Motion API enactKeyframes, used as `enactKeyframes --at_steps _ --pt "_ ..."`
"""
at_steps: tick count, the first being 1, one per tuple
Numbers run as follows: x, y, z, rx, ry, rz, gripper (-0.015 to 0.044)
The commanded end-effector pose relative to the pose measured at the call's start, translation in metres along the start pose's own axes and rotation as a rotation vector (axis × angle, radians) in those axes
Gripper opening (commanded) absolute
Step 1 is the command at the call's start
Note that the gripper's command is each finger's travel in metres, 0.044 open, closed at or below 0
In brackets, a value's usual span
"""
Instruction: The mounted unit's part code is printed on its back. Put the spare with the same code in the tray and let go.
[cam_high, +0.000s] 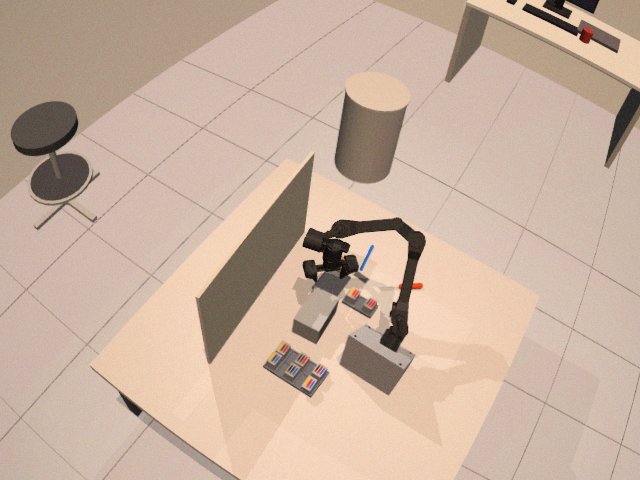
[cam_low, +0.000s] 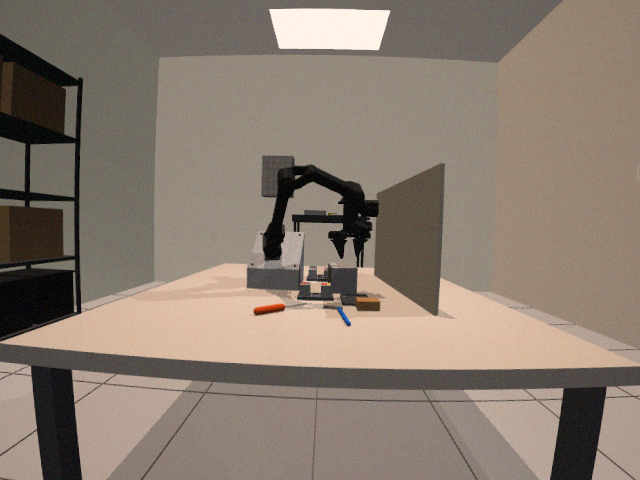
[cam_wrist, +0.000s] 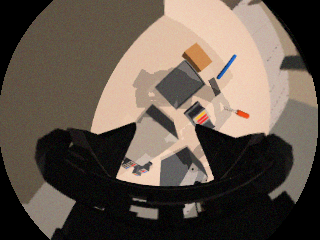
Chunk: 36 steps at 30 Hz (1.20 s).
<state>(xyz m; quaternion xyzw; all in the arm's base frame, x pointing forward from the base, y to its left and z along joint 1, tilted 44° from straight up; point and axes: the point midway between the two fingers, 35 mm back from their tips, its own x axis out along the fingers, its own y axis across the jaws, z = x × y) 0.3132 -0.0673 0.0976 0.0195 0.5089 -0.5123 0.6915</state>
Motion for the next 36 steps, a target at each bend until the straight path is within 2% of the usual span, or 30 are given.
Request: enactKeyframes --at_steps 1,6,19,24,25,36 --pt "0.001 -0.07 -0.009 0.511 -0.003 -0.009 0.044" --pt "0.004 -0.101 -0.02 0.78 -0.005 -0.014 0.044" --pt "0.004 -0.102 -0.02 0.783 -0.005 -0.014 0.044" --pt "0.035 -0.103 -0.019 0.784 -0.006 -0.013 0.0309" --pt "0.042 -0.104 -0.019 0.784 -0.007 -0.014 0.03" --pt "0.044 -0.108 -0.018 0.784 -0.008 -0.014 0.03"
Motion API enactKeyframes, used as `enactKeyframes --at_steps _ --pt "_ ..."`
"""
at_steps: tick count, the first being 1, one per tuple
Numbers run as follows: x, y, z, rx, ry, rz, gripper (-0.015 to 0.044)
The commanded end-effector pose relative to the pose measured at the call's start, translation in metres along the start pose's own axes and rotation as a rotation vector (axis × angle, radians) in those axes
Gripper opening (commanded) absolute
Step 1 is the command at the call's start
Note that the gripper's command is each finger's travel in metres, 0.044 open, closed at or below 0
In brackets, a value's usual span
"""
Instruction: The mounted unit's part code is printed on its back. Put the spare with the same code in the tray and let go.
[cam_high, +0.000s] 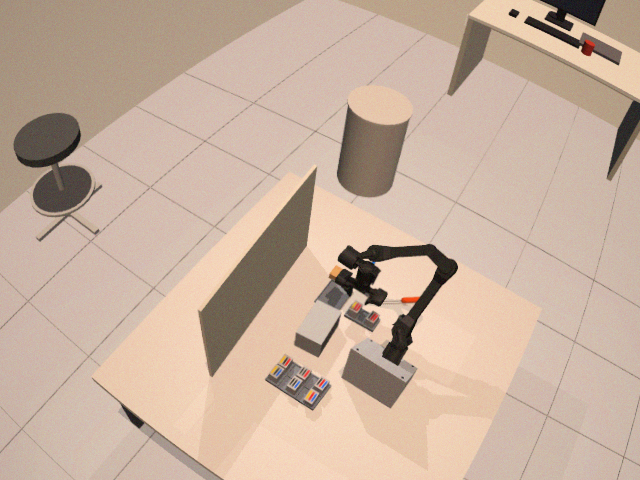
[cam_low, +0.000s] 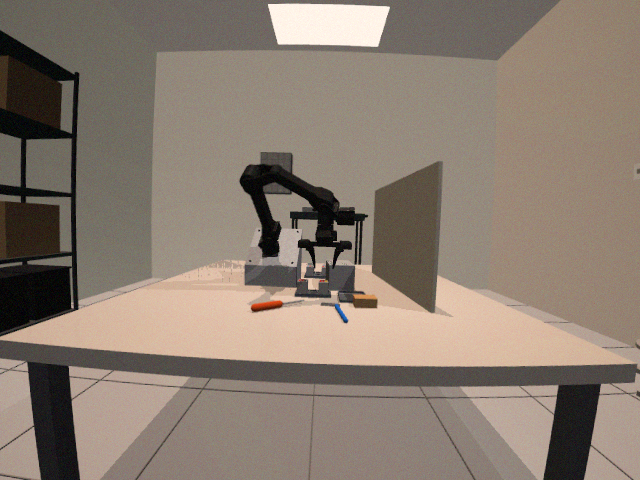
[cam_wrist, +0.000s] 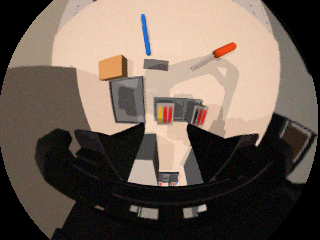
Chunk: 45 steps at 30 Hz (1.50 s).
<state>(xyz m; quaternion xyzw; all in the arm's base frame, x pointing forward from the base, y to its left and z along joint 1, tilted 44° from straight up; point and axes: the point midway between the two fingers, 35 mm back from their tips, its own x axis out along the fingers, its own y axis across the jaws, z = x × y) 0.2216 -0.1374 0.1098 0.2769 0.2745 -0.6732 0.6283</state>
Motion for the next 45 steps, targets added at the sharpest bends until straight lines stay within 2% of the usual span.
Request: enactKeyframes --at_steps 1,45 --pt "0.002 -0.001 0.002 0.002 -0.004 0.004 0.03" --pt "0.071 0.0 0.002 0.002 -0.005 0.004 0.03"
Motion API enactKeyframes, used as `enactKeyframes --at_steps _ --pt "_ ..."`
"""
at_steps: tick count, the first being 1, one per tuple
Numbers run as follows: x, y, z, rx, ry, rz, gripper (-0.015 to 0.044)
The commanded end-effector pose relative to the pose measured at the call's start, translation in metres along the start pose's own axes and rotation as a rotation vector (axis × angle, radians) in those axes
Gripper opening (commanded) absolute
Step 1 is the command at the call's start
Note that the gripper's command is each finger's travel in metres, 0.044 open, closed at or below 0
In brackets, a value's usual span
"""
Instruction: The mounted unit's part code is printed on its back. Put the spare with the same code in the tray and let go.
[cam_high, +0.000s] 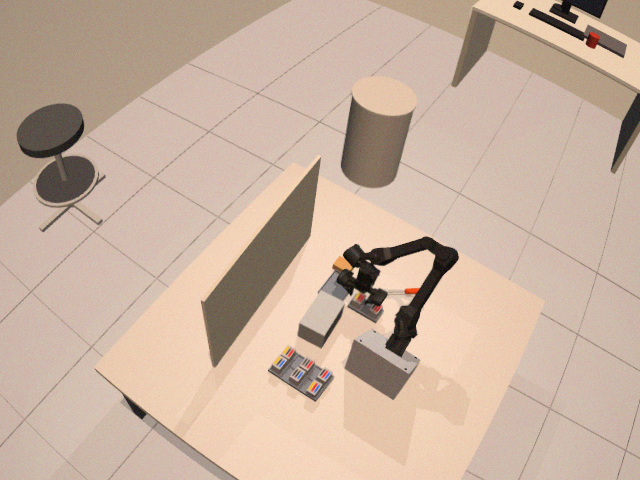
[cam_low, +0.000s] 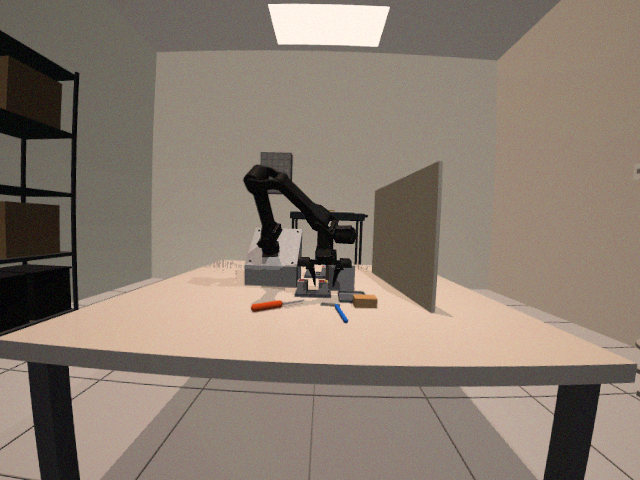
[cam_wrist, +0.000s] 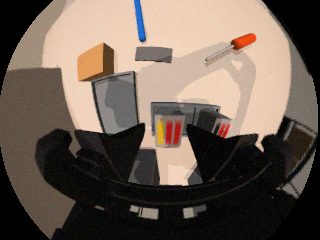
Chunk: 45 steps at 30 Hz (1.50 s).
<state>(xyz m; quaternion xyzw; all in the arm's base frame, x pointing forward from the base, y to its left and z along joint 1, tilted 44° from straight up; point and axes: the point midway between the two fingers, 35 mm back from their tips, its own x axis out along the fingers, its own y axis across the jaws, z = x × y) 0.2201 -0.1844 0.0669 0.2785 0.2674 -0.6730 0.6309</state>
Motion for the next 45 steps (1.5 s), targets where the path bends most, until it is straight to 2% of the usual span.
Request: enactKeyframes --at_steps 1,16,22,28,32,40,45 --pt "0.009 -0.002 -0.002 -0.008 0.003 -0.004 0.03" --pt "0.017 -0.004 -0.001 -0.009 0.0 -0.005 0.03" --pt "0.016 -0.004 0.0 -0.005 -0.003 -0.006 0.0142" --pt "0.016 -0.004 0.0 -0.005 -0.003 -0.006 0.0103" --pt "0.016 -0.004 0.0 -0.005 -0.003 -0.006 0.0" --pt "0.015 -0.003 0.0 -0.005 -0.003 -0.006 0.0" --pt "-0.008 0.0 -0.002 -0.005 0.005 -0.005 0.0"
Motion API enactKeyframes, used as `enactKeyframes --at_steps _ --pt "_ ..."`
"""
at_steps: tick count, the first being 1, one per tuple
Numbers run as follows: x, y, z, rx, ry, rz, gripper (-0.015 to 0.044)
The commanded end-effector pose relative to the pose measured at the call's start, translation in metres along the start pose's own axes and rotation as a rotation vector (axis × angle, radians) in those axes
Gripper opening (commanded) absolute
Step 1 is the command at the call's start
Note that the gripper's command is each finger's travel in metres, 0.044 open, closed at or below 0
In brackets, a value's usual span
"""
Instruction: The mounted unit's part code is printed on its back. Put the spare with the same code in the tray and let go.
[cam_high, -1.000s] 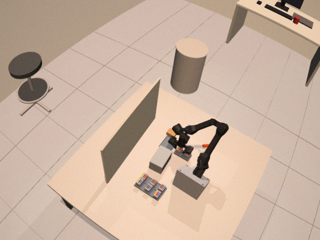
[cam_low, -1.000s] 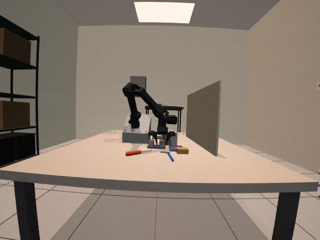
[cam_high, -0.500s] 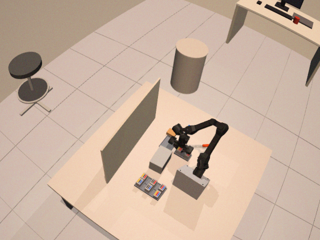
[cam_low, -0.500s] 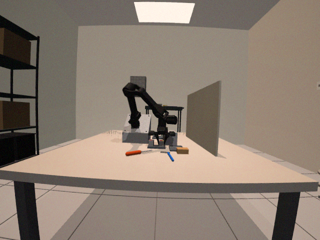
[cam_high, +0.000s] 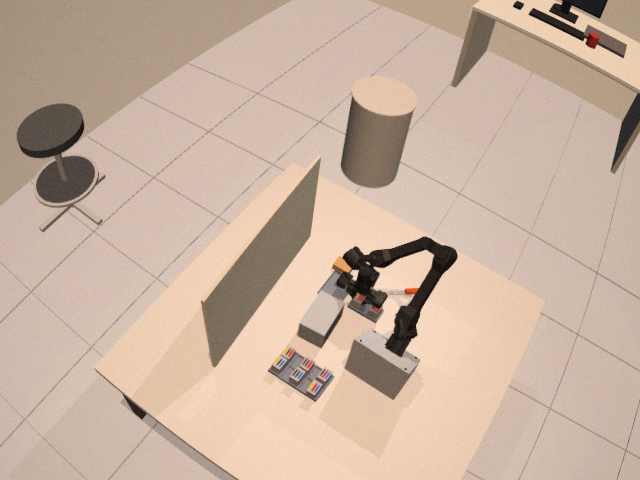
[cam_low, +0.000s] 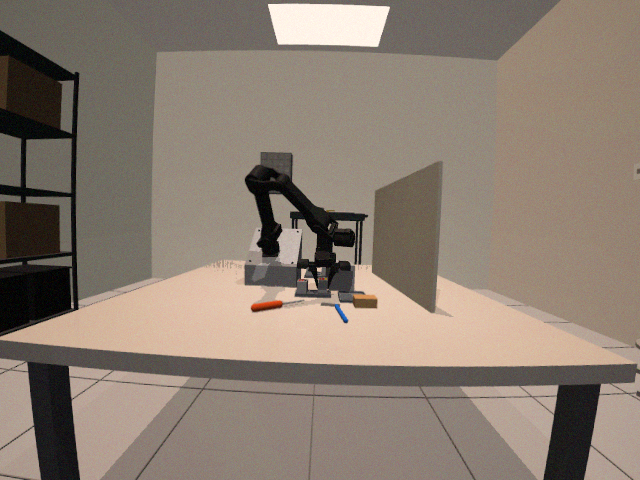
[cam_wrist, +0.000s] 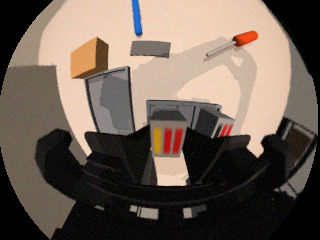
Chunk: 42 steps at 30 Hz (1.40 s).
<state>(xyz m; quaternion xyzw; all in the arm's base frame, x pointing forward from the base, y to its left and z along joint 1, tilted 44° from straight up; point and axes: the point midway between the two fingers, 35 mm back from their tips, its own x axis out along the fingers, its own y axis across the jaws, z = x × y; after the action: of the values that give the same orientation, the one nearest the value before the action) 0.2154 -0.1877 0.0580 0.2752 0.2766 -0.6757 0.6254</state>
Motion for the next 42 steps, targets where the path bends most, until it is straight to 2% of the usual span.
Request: enactKeyframes --at_steps 1,10,25,38,42 --pt "-0.023 0.004 0.001 0.007 -0.003 0.013 0.0" --pt "-0.071 0.001 0.001 0.004 -0.004 0.013 0.0" --pt "-0.072 0.0 0.0 -0.002 0.001 0.006 0.0" --pt "-0.141 0.003 -0.005 0.002 0.001 0.012 0.0" --pt "-0.144 0.002 -0.005 0.002 0.0 0.012 0.0"
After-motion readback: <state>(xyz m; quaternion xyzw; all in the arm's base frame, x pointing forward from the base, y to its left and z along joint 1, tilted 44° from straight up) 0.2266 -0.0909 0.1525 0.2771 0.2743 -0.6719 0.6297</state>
